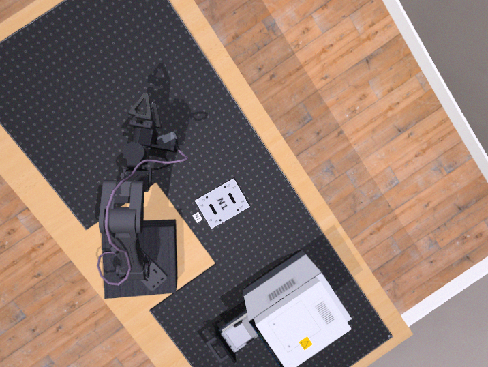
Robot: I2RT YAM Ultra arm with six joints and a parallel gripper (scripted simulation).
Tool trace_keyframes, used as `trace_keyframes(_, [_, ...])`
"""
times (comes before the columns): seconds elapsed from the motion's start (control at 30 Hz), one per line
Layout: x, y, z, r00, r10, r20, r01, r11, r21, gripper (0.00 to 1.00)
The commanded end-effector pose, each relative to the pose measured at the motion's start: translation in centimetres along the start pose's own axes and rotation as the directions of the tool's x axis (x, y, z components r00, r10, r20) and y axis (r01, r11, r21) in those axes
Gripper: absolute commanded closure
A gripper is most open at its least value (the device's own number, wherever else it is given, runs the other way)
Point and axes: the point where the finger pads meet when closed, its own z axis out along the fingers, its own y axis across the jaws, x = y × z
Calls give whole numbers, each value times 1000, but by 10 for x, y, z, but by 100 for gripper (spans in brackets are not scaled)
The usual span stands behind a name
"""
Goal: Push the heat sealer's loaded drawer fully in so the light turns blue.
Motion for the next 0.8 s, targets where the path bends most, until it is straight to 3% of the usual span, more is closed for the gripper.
trace_keyframes(0.0, [0,6,1,1000,2,1,-2,1000,-15,0])
trace_keyframes(0.53, [0,6,1,1000,2,1,-2,1000,-15,0])
trace_keyframes(0.57, [1,9,4,999,-21,27,22,999,-41,55])
trace_keyframes(0.6, [-2,13,5,999,-31,45,33,998,-53,55])
trace_keyframes(0.63, [-18,31,4,997,-23,69,28,997,-78,55])
trace_keyframes(0.7, [-23,22,1,998,-32,62,34,999,-33,55])
trace_keyframes(0.77, [-26,23,-2,998,-35,42,36,999,-23,55])
